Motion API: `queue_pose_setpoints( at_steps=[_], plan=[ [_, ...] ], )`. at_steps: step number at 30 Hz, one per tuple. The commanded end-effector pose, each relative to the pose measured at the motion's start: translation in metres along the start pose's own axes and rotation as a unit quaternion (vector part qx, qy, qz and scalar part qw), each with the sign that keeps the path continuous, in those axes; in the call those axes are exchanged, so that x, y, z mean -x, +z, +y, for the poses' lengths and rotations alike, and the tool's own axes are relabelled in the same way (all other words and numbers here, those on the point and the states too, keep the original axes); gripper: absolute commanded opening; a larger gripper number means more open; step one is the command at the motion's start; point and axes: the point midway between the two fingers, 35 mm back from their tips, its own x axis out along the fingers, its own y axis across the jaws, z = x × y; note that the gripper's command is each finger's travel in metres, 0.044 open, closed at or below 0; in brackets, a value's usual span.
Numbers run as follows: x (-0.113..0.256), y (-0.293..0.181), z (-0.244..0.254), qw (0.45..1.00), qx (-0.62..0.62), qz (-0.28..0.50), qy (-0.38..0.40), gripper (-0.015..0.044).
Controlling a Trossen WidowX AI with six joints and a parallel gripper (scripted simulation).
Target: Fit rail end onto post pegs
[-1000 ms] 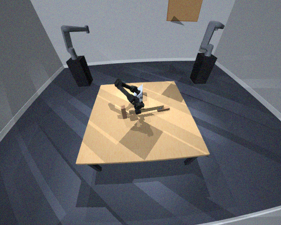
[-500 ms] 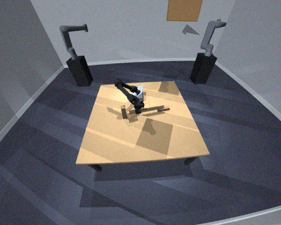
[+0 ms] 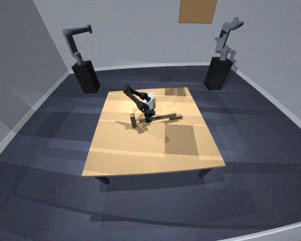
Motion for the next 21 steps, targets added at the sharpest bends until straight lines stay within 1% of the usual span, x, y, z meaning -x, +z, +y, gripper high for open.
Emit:
queue_pose_setpoints(
  at_steps=[1,21],
  plan=[
    [0.0042,0.0007,-0.0004,1.000,0.000,-0.001,-0.003,0.0000],
    [0.0002,0.0006,-0.0001,1.000,0.000,-0.001,-0.003,0.0000]
  ],
)
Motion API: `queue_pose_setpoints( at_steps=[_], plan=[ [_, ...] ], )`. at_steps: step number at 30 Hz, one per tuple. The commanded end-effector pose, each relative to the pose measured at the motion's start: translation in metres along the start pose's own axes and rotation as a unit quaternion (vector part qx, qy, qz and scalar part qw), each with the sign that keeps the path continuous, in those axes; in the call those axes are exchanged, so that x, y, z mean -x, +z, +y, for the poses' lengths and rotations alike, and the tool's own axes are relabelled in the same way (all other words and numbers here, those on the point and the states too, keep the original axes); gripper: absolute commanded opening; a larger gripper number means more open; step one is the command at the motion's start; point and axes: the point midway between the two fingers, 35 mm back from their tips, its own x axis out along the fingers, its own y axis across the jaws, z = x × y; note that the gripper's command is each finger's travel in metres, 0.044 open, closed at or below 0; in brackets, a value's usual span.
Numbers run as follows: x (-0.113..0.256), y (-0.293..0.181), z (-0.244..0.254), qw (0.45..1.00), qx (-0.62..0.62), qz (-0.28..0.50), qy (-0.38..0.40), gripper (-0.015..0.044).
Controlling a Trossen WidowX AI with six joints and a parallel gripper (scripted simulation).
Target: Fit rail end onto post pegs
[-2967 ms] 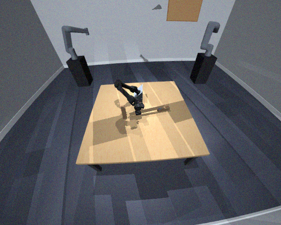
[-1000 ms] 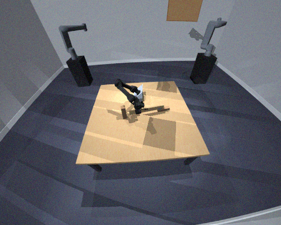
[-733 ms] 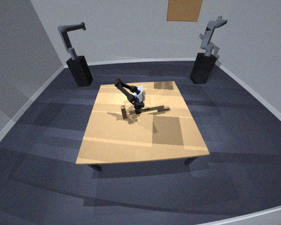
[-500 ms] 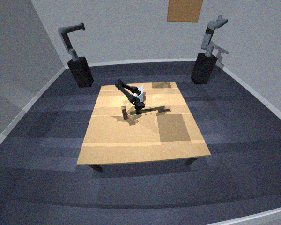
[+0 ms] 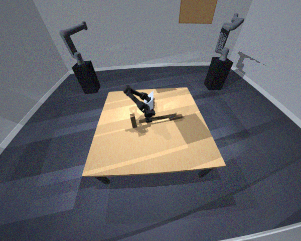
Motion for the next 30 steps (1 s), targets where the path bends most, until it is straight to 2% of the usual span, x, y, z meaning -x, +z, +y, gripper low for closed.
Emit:
queue_pose_setpoints(
  at_steps=[1,30],
  plan=[
    [-0.0004,0.0003,-0.0004,1.000,0.001,-0.001,-0.001,0.0000],
    [0.0018,-0.0013,0.0004,1.000,0.001,-0.001,-0.001,0.0000]
  ],
)
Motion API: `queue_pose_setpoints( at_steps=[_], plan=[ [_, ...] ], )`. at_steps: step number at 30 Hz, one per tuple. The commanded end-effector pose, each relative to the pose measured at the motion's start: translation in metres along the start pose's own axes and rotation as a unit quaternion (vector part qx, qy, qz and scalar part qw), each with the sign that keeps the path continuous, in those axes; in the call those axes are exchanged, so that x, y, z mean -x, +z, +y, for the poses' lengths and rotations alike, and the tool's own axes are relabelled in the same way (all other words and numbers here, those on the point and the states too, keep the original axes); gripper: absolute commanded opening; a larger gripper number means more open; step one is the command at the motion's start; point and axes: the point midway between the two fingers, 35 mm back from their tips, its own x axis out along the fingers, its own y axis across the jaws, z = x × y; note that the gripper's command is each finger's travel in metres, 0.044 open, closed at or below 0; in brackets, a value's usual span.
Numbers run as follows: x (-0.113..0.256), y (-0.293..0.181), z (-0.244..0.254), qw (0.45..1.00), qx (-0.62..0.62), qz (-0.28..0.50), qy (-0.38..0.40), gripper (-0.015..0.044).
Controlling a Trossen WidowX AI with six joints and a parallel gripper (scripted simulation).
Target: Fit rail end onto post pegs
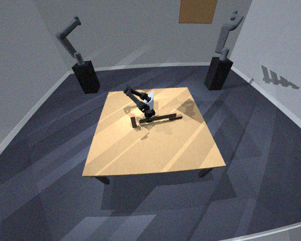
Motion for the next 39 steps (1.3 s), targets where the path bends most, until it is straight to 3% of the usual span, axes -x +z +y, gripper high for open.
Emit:
queue_pose_setpoints(
  at_steps=[1,39],
  plan=[
    [0.002,-0.001,0.000,1.000,0.001,-0.001,-0.002,0.0000],
    [0.002,-0.013,-0.001,1.000,0.001,0.000,-0.002,0.0000]
  ],
)
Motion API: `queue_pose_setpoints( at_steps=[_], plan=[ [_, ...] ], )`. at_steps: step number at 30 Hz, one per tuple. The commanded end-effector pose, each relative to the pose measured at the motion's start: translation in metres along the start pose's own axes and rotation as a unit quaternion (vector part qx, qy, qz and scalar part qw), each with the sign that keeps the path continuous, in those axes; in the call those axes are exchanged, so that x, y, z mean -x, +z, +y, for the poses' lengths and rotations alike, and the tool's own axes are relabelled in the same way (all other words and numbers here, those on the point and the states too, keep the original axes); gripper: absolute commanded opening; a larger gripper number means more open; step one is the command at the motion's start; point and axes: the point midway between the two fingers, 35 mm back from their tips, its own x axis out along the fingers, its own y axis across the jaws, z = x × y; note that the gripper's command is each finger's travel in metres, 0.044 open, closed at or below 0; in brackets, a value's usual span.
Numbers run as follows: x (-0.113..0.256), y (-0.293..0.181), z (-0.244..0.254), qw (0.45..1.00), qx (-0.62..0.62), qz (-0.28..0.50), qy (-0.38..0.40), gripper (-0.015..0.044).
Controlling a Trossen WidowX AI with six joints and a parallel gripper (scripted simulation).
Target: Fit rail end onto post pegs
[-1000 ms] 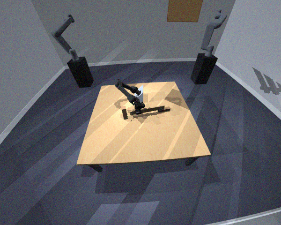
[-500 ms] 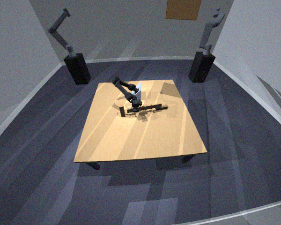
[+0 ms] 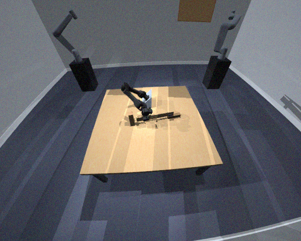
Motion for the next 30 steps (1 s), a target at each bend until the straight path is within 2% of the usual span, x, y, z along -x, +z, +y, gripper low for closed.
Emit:
queue_pose_setpoints(
  at_steps=[1,30],
  plan=[
    [0.0026,-0.0032,-0.0016,1.000,0.001,0.000,-0.003,0.0000],
    [0.0017,-0.0120,-0.0029,1.000,0.001,0.001,-0.003,0.0000]
  ],
)
